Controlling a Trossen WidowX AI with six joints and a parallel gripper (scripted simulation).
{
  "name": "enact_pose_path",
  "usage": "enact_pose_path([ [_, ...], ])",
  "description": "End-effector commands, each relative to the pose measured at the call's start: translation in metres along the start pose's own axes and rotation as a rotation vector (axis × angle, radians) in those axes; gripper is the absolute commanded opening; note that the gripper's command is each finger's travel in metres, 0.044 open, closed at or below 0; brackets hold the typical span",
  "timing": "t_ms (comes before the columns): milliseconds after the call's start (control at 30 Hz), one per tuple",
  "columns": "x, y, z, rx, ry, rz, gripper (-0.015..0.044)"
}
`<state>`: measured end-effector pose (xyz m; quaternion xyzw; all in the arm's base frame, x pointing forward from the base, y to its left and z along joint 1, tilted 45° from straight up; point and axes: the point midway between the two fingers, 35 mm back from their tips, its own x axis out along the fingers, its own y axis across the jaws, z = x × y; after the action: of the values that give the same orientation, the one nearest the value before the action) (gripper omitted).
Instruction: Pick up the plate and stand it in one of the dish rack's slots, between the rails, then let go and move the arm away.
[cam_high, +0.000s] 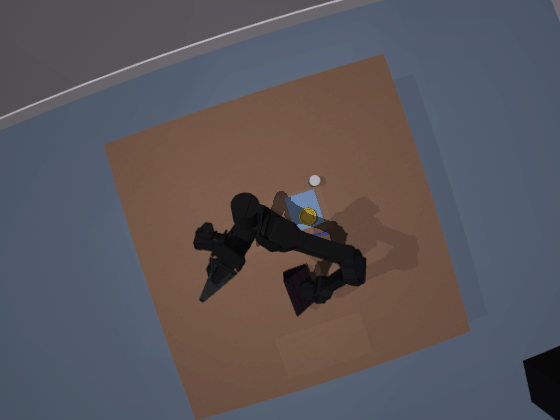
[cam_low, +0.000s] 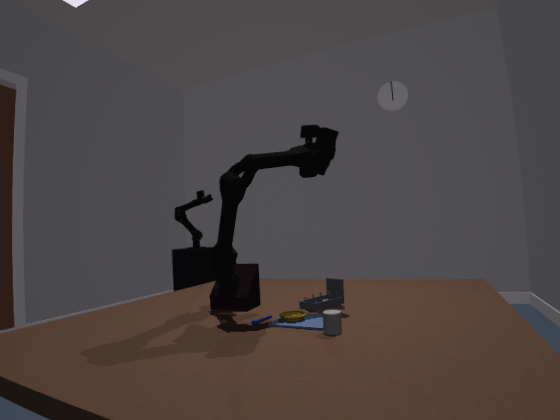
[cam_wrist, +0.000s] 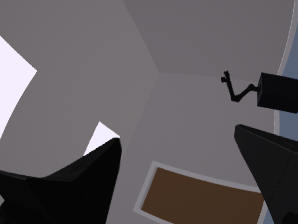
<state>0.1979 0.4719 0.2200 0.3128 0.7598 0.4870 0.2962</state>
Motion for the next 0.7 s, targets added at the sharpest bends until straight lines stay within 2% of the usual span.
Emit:
enact_pose_path([
  [0, -0.001, 0.0, 0.001, 0.001, -0.005, -0.002, 0.04],
  [667, -0.086, -0.053, 0.036, 0.096, -0.531, -0.303, 0.04],
])
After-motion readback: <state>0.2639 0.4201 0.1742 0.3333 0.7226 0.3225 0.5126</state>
